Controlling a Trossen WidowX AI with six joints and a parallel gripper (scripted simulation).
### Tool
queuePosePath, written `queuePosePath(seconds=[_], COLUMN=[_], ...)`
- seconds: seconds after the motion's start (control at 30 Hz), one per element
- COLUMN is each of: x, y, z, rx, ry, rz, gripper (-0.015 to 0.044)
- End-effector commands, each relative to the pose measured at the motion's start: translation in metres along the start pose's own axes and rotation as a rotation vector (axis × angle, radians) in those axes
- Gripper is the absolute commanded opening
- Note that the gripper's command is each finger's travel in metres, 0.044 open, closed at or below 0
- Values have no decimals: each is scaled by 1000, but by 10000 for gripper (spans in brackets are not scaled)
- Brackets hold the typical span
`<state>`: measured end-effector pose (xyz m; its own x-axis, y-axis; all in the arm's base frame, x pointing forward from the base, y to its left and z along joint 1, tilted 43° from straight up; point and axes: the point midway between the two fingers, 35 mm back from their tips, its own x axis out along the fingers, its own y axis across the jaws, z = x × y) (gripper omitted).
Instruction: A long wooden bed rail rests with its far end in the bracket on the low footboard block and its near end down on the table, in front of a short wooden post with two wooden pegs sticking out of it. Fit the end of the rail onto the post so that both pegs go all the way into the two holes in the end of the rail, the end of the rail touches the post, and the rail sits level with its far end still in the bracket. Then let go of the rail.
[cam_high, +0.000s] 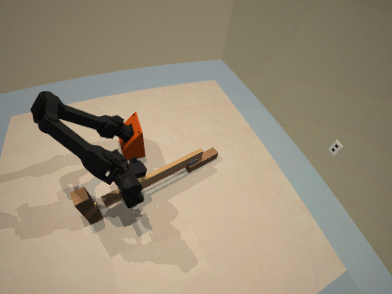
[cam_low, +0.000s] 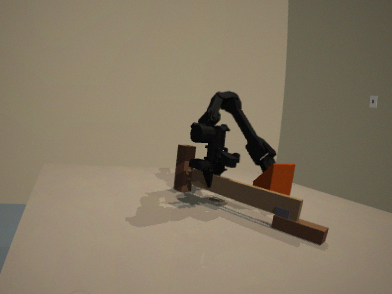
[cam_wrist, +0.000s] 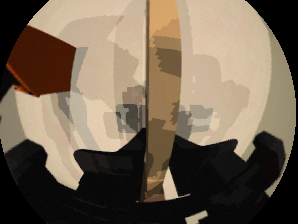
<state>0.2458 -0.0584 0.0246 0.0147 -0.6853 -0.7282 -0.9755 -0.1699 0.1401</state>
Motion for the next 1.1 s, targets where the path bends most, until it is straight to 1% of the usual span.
queuePosePath(seconds=[0.0,1.07], x=[-2,-2], y=[-1,-1], z=[-3,-13], rx=[0,0], ry=[3,3], rz=[-7,-7], gripper=[0,0])
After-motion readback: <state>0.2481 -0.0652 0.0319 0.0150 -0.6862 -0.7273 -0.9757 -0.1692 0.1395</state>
